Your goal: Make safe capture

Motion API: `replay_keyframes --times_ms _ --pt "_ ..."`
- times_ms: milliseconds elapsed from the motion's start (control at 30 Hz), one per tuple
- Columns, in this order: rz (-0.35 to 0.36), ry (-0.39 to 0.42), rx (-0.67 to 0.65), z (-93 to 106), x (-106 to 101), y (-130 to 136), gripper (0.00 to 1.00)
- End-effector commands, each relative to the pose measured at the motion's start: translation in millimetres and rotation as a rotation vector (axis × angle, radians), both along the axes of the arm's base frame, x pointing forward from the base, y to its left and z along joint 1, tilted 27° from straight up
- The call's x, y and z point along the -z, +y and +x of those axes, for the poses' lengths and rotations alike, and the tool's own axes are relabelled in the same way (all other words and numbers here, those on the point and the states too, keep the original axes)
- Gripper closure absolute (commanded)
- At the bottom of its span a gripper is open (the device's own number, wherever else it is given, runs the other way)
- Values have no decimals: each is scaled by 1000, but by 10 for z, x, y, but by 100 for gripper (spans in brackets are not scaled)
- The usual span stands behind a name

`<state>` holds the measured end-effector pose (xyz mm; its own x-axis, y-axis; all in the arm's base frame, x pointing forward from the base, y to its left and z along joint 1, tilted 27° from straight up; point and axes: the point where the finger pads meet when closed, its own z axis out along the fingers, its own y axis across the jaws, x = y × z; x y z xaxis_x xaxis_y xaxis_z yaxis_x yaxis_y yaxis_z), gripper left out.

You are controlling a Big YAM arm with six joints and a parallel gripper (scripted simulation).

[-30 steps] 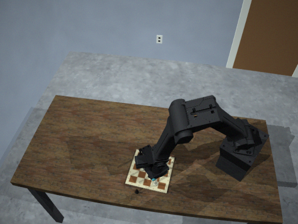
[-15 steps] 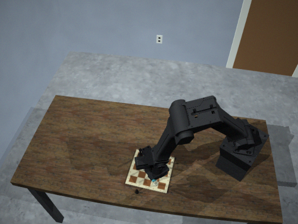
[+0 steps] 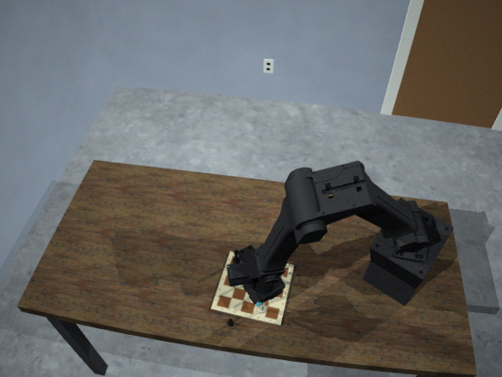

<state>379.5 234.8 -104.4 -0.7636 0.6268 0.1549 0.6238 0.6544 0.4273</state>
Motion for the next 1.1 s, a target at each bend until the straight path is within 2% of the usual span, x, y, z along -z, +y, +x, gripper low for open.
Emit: replay_keyframes --times_ms 0,767,1067 --pt "16 -34 4 83 -130 74 59" --pt "16 -34 4 82 -129 74 59" --pt "7 -14 1 61 64 110 59"
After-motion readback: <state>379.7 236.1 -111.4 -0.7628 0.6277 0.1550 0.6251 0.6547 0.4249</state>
